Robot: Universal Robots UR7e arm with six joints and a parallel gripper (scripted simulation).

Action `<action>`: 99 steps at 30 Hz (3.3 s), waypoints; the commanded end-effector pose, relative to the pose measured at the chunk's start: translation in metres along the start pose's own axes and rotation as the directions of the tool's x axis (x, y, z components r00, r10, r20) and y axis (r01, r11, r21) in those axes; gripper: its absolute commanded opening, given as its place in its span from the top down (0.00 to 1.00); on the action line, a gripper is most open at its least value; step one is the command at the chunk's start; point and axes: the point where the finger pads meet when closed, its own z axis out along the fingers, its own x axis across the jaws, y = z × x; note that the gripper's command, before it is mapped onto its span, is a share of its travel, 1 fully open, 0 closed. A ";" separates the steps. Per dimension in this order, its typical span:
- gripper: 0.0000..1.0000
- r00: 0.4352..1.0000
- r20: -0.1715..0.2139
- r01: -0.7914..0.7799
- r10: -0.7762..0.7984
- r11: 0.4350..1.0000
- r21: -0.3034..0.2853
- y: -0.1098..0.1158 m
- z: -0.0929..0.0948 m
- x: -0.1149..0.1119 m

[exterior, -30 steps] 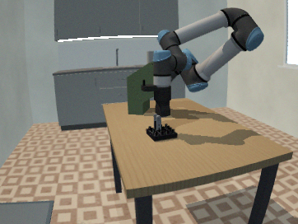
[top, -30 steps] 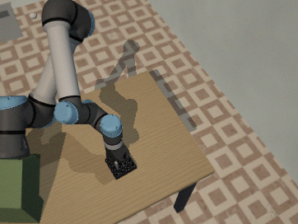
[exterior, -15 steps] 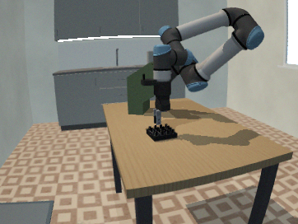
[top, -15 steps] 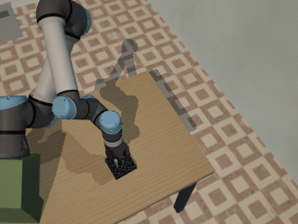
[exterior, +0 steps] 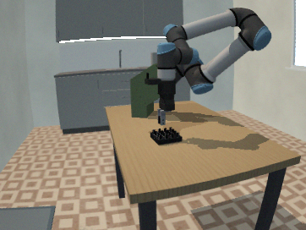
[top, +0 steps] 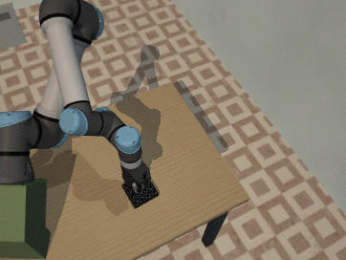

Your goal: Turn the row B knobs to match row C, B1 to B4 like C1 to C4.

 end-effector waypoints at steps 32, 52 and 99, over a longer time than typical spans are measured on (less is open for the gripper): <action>0.00 1.000 0.000 0.000 0.000 1.000 0.001 0.000 -0.101 0.000; 0.00 1.000 0.000 0.000 0.000 1.000 0.001 0.000 -0.115 0.000; 0.00 1.000 0.000 0.000 0.000 1.000 0.001 0.000 -0.115 0.000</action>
